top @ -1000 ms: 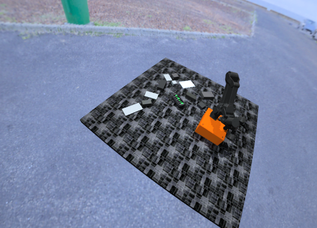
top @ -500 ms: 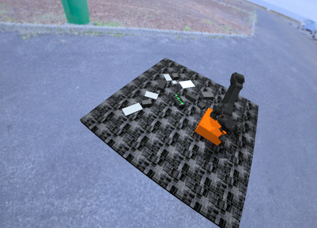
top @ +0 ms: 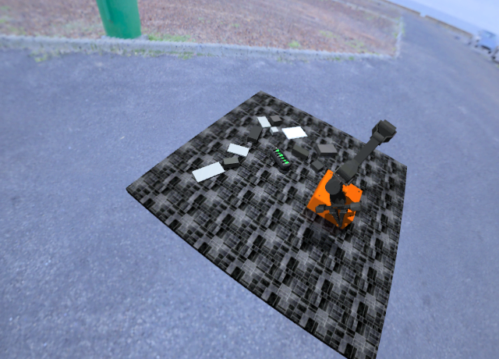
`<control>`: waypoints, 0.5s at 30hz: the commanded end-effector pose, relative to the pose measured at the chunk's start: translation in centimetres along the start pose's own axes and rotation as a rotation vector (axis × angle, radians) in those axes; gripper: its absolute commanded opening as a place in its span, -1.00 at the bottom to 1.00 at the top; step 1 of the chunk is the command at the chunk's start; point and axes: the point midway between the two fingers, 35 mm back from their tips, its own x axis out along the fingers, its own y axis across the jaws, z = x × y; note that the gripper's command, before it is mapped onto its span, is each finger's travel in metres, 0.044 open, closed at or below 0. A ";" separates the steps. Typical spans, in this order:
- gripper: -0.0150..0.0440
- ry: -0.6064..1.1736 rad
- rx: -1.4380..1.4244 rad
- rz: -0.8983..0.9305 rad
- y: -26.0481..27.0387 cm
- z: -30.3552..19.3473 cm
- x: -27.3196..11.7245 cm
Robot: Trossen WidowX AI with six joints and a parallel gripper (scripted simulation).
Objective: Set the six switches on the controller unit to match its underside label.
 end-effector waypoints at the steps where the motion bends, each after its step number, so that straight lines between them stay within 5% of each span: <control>1: -0.49 0.062 0.126 0.131 3.8 -1.7 -1.8; 15: -0.49 0.265 0.601 0.508 15.2 -2.2 -11.3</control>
